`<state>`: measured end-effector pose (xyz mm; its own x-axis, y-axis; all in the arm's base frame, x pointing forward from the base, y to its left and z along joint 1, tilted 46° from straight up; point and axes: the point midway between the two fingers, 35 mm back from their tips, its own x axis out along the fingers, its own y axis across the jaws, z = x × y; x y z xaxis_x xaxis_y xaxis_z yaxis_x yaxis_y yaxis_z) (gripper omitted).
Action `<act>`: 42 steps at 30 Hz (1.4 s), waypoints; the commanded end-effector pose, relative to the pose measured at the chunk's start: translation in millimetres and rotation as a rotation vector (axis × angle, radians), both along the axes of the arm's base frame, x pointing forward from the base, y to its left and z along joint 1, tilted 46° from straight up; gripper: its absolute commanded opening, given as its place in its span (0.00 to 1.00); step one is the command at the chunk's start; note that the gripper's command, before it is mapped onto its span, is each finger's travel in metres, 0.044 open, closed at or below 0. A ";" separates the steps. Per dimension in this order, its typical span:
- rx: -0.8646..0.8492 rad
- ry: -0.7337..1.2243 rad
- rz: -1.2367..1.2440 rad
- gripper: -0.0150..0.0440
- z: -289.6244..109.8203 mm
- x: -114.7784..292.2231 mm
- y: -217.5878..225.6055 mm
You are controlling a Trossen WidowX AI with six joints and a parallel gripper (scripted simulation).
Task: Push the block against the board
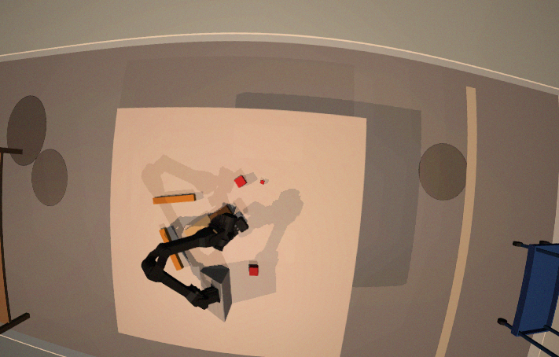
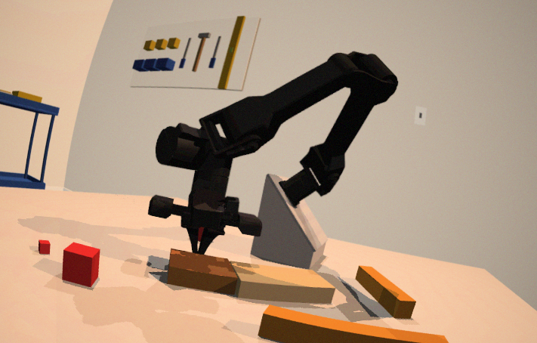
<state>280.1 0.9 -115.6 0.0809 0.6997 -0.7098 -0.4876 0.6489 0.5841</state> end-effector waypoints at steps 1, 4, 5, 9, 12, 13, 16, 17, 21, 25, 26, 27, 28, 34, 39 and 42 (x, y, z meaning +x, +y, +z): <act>0.004 -0.005 -0.003 0.25 2.6 5.0 1.2; 0.004 -0.006 -0.003 0.25 3.8 6.9 2.3; 0.004 -0.006 -0.003 0.25 4.2 7.5 2.7; 0.005 -0.006 -0.002 0.25 5.8 9.8 4.2; 0.006 -0.006 -0.002 0.25 6.9 11.6 5.4; 0.006 -0.006 -0.002 0.25 7.3 12.2 5.8; 0.006 -0.006 -0.002 0.25 6.6 10.9 5.2; 0.006 -0.006 -0.002 0.25 6.1 10.0 4.8; 0.006 -0.005 -0.002 0.25 3.3 4.9 2.5; 0.005 -0.005 -0.002 0.25 0.3 -0.7 0.2; 0.005 -0.005 -0.002 0.25 -0.4 -2.1 -0.4; 0.005 -0.005 -0.002 0.25 -1.1 -3.5 -0.9; 0.005 -0.005 -0.002 0.25 -1.8 -5.0 -1.4; 0.005 -0.005 -0.002 0.25 -5.8 -13.5 -4.3; 0.005 -0.005 -0.002 0.25 -9.0 -20.7 -6.4; 0.006 -0.004 -0.002 0.25 -10.8 -25.1 -7.6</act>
<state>260.3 -5.5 -124.2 0.0878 0.7048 -0.7039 -0.4890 0.6462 0.5860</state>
